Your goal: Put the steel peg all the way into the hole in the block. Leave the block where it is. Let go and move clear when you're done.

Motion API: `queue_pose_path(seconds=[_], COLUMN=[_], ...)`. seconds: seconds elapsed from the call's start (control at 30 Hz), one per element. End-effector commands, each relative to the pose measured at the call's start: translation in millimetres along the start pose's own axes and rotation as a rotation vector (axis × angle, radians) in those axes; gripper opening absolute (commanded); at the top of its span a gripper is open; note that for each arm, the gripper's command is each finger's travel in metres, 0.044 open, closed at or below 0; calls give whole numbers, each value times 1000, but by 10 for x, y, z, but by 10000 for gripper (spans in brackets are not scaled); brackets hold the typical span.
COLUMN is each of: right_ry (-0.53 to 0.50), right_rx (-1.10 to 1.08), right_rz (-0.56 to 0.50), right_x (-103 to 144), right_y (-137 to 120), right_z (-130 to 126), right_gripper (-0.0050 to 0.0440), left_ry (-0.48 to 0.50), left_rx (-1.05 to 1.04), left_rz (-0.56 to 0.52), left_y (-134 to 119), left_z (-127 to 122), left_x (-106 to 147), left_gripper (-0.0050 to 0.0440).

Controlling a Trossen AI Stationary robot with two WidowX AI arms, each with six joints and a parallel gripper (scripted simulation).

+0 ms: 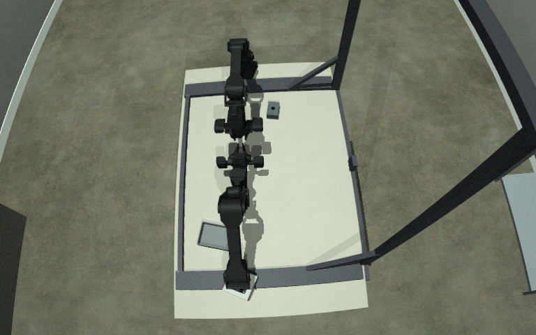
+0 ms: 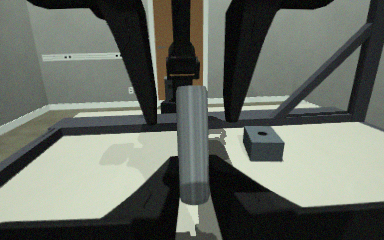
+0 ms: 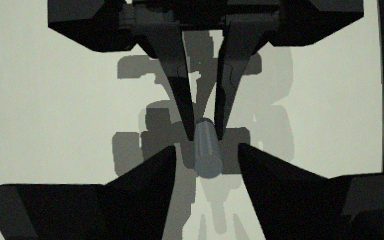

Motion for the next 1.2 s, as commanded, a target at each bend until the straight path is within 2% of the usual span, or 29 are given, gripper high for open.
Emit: queue_pose_path(seconds=[0.0,0.17,0.2,0.27,0.3,0.5,0.57,0.6,0.63,0.87,1.07,1.17], right_ry=[-9,-9,-9,-9,-9,-9,-9,-9,-9,-9,-9,-9], right_rx=[-1,-1,-1,-1,-1,-1,-1,-1,-1,-1,-1,-1], right_rz=[-32,-32,-32,-32,-32,-32,-32,-32,-32,-32,-32,-32], right_x=[120,120,120,120,120,120,120,120,120,120,120,120], right_y=[22,22,22,22,22,22,22,22,22,22,22,22], right_z=[-1,-1,-1,-1,-1,-1,-1,-1,-1,-1,-1,-1], right_gripper=[124,100,80,80,60,47,33,9,0,-3,-5,-20], left_ry=[-8,-8,-8,-8,-8,-8,-8,-8,-8,-8,-9,-9], left_rx=[-1,-1,-1,-1,-1,-1,-1,-1,-1,-1,-3,-3], left_rz=[-41,-41,-41,-41,-41,-41,-41,-41,-41,-41,-48,-47], left_y=[133,133,133,133,133,133,133,133,133,133,173,161], left_z=[-21,-21,-21,-21,-21,-21,-21,-21,-21,-21,-30,-29], left_x=[-38,-38,-38,-38,-38,-38,-38,-38,-38,-38,55,240], left_gripper=[-50,-50,-50,-50,-50,-50,-50,-50,24,192,200,200])
Point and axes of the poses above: on each arm, the point midway between the two fingers, 35 mm back from their tips, its own x axis back along the fingers, its own z axis across the jaws, y = z × x, the point moved 8 cm from there along x, back along the fingers, and after that the axes turned 11 degrees about x, right-handed, at the moved point
